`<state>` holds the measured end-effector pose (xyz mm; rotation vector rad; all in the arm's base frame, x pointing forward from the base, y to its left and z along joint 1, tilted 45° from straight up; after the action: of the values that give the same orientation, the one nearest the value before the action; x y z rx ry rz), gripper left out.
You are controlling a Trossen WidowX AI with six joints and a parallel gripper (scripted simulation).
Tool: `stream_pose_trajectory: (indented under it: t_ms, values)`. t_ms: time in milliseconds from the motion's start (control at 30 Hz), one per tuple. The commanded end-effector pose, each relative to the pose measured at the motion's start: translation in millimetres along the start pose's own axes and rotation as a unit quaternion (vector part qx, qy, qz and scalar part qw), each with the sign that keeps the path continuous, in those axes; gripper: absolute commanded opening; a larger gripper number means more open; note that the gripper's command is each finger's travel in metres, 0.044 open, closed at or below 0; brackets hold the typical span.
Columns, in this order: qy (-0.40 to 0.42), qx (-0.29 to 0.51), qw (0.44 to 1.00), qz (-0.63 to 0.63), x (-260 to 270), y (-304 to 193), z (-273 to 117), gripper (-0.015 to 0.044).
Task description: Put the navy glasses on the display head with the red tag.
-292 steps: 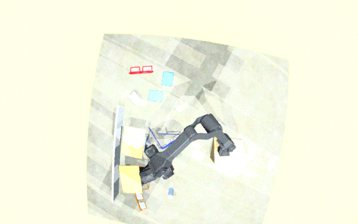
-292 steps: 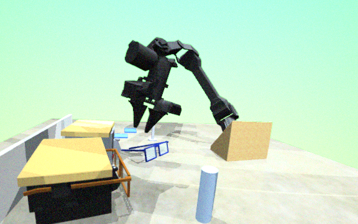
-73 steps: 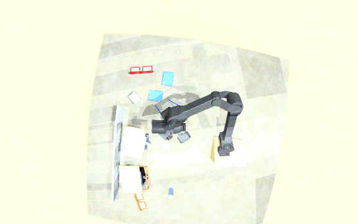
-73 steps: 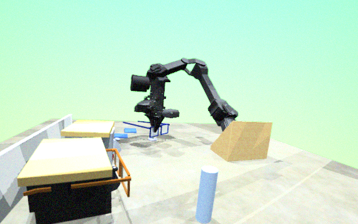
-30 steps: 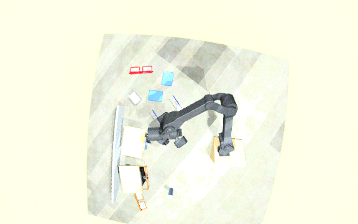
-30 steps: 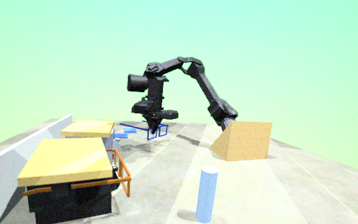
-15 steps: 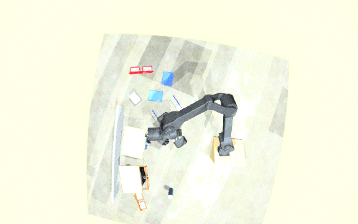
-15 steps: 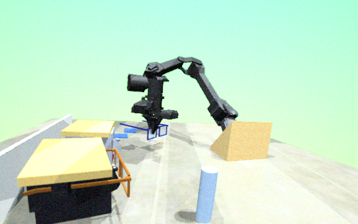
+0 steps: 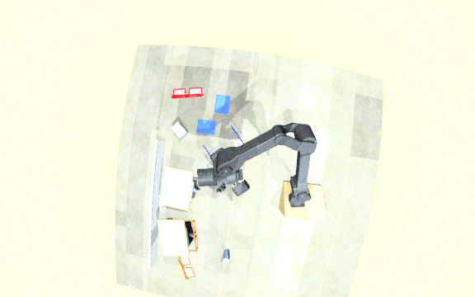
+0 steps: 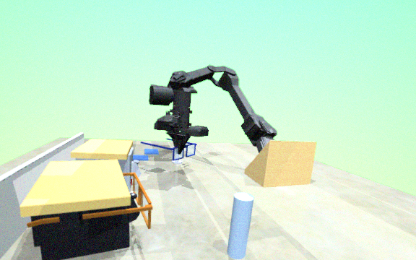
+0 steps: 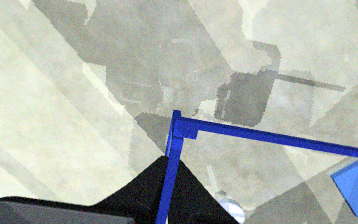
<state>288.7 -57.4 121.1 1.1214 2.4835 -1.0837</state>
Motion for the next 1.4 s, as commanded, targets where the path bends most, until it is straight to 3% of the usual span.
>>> stream_pose_trajectory:
  t_ms: [0, 233, 900, 1367]
  values:
    - [-0.001, -0.005, 1.0, 0.003, -1, 0, -15, 0.0]
    - [-0.001, -0.005, 1.0, 0.002, 0, -5, -54, 0.0]
    - [0.04, -0.098, 0.987, -0.118, -4, -66, -65, 0.0]
    - [0.019, -0.192, 0.955, -0.226, 5, -116, -73, 0.0]
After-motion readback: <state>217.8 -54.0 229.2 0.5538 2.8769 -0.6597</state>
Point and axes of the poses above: the point midway between the two fingers, 35 mm back from their tips, its own z axis out along the fingers, its own x axis across the jaws, y = z × x, the point moved 6 cm from there along -z, back along the fingers, and after that the axes turned 8 degrees about -z, right-handed, at the moved point
